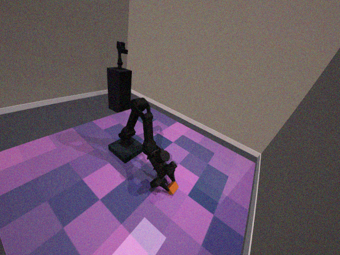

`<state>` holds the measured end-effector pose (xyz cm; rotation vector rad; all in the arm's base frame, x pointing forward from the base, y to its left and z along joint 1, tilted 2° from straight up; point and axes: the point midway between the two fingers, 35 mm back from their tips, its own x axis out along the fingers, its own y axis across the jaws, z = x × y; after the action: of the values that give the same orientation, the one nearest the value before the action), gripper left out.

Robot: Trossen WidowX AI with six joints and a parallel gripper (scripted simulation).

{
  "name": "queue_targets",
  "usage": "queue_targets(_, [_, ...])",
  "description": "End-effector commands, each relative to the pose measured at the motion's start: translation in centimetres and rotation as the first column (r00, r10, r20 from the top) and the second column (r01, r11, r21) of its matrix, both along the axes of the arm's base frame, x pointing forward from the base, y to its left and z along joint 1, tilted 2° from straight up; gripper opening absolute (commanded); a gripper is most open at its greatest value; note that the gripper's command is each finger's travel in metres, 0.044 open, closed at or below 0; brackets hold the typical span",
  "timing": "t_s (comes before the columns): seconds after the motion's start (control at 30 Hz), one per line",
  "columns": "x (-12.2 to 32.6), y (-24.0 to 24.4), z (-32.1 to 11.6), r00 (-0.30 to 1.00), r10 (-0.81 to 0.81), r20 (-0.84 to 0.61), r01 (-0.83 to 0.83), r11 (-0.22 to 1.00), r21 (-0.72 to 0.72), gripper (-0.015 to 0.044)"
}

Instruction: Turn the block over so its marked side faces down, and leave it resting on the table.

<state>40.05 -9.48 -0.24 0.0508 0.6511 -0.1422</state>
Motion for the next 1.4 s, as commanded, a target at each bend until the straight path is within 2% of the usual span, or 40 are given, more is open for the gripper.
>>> queue_targets(0.0, [-0.6, 0.2, -0.8, 0.999, 0.001, 0.044, -0.001, 1.000, 0.001, 0.0000])
queue_targets(0.4, [-2.1, 0.6, -0.4, 0.979, 0.006, 0.204, -0.001, 1.000, -0.025, 0.0000])
queue_targets(1.07, [-2.1, 0.6, -0.1, 0.974, 0.007, 0.228, 0.000, 1.000, -0.029, 0.0000])
queue_targets(1.37, [-2.1, 0.6, -0.1, 0.974, 0.007, 0.228, 0.000, 1.000, -0.029, 0.0236])
